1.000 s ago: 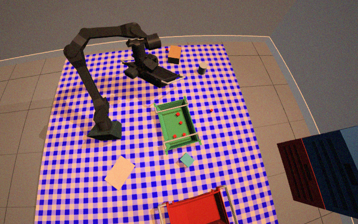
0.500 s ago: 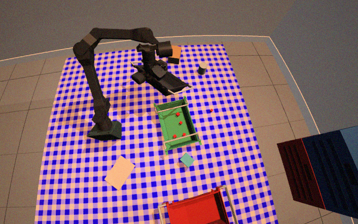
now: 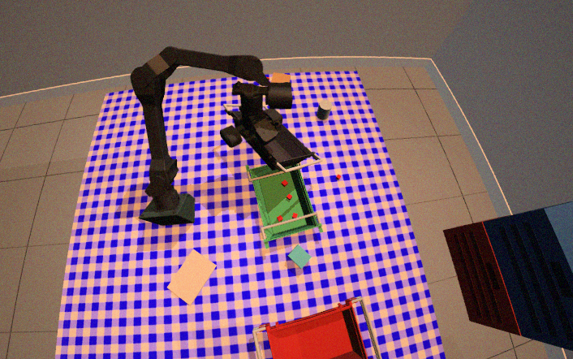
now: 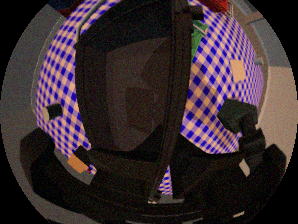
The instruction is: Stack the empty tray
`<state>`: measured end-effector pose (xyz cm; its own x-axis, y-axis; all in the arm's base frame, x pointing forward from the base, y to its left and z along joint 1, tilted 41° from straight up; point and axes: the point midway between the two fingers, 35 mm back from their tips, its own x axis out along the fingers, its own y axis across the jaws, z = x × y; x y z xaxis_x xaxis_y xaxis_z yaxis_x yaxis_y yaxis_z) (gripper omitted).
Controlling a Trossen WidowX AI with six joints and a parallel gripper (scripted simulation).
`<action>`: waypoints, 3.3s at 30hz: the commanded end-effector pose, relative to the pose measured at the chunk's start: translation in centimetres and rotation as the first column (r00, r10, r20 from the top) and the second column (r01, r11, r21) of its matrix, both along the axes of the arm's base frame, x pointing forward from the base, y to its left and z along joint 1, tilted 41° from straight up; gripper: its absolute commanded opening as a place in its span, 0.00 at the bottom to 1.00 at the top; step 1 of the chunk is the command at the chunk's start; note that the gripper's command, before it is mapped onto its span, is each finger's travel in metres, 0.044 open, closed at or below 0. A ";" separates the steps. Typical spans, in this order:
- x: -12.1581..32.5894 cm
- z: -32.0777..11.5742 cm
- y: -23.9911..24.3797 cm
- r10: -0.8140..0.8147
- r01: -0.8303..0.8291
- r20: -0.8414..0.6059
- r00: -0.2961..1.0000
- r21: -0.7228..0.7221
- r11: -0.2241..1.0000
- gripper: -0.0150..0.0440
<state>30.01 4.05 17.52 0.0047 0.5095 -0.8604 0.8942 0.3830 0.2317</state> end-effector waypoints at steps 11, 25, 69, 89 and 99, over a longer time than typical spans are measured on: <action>1.9 -2.4 -5.8 -0.133 0.136 -0.050 0.990 0.046 0.990 0.25; 2.2 -5.6 -11.2 -0.250 0.262 -0.122 0.961 0.098 0.960 0.25; 1.5 -8.3 -15.6 -0.340 0.367 -0.177 0.923 0.145 0.919 0.25; 1.6 -8.6 -15.6 -0.341 0.367 -0.177 0.923 0.145 0.919 0.25; 1.8 -9.8 -14.6 -0.341 0.367 -0.177 0.923 0.145 0.919 0.25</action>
